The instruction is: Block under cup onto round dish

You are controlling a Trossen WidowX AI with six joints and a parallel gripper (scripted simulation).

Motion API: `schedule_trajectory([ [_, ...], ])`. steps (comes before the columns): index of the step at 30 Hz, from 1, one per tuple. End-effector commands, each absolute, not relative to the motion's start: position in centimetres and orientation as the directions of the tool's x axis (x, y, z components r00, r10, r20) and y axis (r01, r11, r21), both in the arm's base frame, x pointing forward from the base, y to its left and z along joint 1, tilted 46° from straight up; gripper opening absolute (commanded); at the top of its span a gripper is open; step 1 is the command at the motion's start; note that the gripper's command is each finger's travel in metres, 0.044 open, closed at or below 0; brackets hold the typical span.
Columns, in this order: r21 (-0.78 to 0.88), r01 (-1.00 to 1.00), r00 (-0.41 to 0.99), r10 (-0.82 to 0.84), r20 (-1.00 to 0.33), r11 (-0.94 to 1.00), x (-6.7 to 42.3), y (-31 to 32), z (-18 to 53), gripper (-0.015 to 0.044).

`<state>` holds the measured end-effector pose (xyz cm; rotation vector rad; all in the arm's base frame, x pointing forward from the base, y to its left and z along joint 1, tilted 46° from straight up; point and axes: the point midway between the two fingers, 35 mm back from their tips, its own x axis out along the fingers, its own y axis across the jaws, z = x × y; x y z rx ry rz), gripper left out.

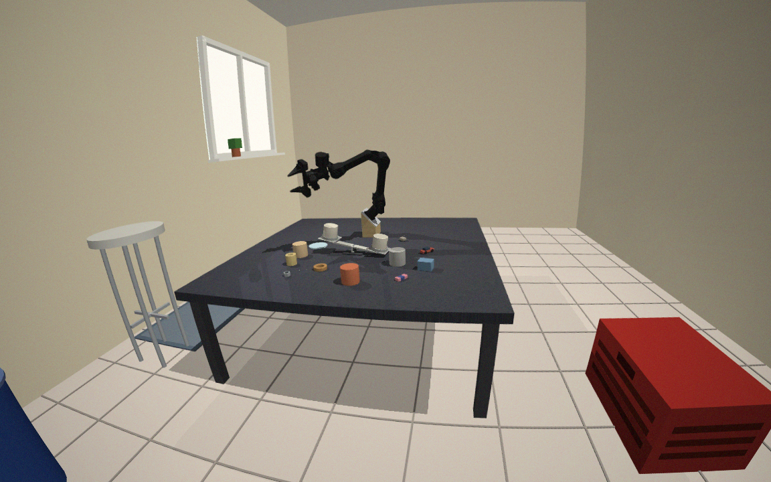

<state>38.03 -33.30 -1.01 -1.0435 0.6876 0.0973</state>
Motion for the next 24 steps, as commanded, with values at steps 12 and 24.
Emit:
schedule_trajectory([
  [12,-0.535,-0.39,0.751,-0.077,-0.655,0.75,34.7,-29.2,0.5,0.044],
  [24,-0.191,-0.341,0.706,0.117,-0.698,0.92,30.6,-23.7,2.7,0.044],
])
